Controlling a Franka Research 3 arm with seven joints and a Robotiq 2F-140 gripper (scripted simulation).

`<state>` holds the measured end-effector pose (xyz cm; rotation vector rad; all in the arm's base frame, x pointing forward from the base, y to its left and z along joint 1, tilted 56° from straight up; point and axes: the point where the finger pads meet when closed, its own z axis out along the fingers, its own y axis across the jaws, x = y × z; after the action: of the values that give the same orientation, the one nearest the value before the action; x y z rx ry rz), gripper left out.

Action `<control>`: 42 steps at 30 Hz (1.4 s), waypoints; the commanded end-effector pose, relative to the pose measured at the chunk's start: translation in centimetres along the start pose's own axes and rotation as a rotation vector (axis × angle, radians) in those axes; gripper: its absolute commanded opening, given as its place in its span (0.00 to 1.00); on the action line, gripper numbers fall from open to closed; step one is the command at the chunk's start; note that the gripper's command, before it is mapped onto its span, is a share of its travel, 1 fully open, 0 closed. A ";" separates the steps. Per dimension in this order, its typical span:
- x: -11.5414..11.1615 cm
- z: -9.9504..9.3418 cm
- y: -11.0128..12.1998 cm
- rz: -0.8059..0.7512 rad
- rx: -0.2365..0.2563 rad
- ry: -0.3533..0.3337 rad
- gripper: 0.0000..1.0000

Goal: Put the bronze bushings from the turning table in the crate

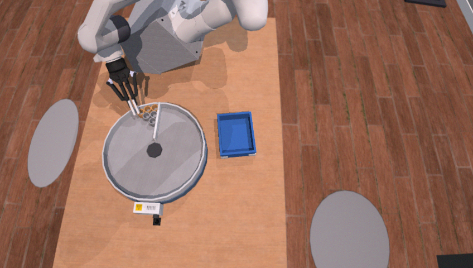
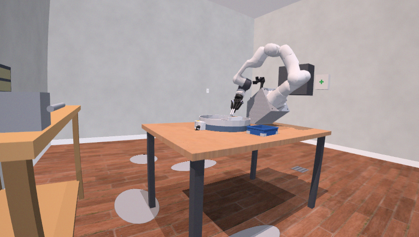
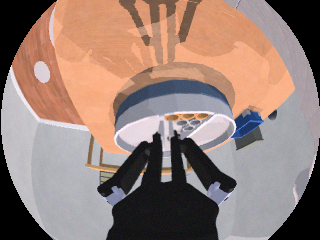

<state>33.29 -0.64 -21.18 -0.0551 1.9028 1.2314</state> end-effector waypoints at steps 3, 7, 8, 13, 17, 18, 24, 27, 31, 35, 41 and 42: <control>-0.1 0.1 0.0 -0.003 0.001 -0.002 0.06; -0.1 0.1 0.0 -0.003 0.001 -0.002 0.06; -0.1 0.1 0.0 -0.003 0.001 -0.002 0.06; -0.1 0.1 0.0 -0.003 0.001 -0.002 0.06; -0.1 0.1 0.0 -0.003 0.001 -0.002 0.06; -0.1 0.1 0.0 -0.003 0.001 -0.002 0.06; -0.1 0.1 0.0 -0.003 0.001 -0.002 0.06; -0.1 0.1 0.0 -0.003 0.001 -0.002 0.06; -0.1 0.1 0.0 -0.003 0.001 -0.002 0.06; 0.0 0.2 0.0 -0.003 0.001 -0.002 0.06; 0.5 0.8 0.1 -0.003 0.001 -0.002 0.06; 0.6 0.9 0.1 -0.003 0.001 -0.002 0.06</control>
<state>33.31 -0.05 -21.38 -0.0511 1.9011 1.2355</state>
